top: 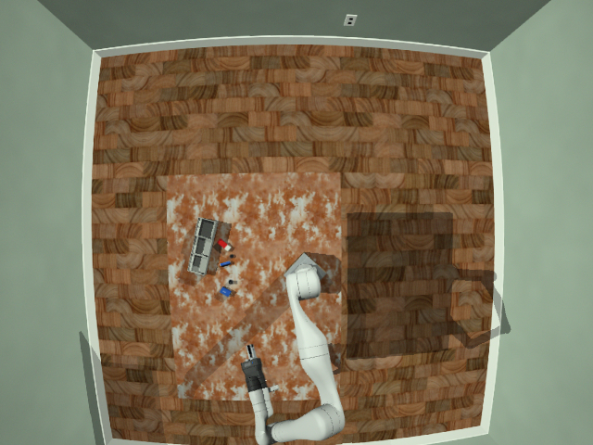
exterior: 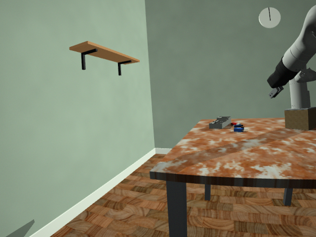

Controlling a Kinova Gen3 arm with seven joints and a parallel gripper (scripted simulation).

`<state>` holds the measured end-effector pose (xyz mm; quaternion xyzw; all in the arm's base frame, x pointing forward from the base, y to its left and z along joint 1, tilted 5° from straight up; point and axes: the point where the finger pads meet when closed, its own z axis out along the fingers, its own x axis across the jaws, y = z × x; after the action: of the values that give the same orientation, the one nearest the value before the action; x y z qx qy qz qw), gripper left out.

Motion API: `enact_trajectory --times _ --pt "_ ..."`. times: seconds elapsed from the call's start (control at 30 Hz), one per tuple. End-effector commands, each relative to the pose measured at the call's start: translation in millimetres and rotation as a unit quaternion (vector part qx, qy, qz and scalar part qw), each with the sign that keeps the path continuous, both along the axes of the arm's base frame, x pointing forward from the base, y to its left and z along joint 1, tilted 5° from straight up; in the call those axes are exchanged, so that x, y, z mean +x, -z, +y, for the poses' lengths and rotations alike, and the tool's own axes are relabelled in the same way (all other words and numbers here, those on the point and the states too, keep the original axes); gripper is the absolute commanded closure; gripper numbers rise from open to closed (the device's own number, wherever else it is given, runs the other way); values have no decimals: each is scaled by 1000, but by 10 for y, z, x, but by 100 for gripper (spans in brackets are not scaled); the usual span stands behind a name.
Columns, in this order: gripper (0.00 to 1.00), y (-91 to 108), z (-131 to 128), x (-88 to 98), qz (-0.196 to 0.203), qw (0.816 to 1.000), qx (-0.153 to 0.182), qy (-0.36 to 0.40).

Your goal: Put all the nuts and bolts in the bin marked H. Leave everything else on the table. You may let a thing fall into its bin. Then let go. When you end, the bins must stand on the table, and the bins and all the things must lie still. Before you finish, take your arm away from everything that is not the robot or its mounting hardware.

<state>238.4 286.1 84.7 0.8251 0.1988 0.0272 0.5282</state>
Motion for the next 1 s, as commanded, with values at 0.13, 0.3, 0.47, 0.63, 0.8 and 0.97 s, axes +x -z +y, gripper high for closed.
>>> enact_trajectory --times 0.13,0.3,0.47,0.63,0.8,0.97 --pt "69 47 -317 265 109 993 34 18" --pt "69 70 -460 357 156 986 53 17" --pt "69 87 -593 436 199 977 73 14" --pt "69 102 -799 543 258 960 109 2" --pt "69 106 -979 628 306 941 144 -13" --pt "69 103 -1104 680 334 927 170 -28"
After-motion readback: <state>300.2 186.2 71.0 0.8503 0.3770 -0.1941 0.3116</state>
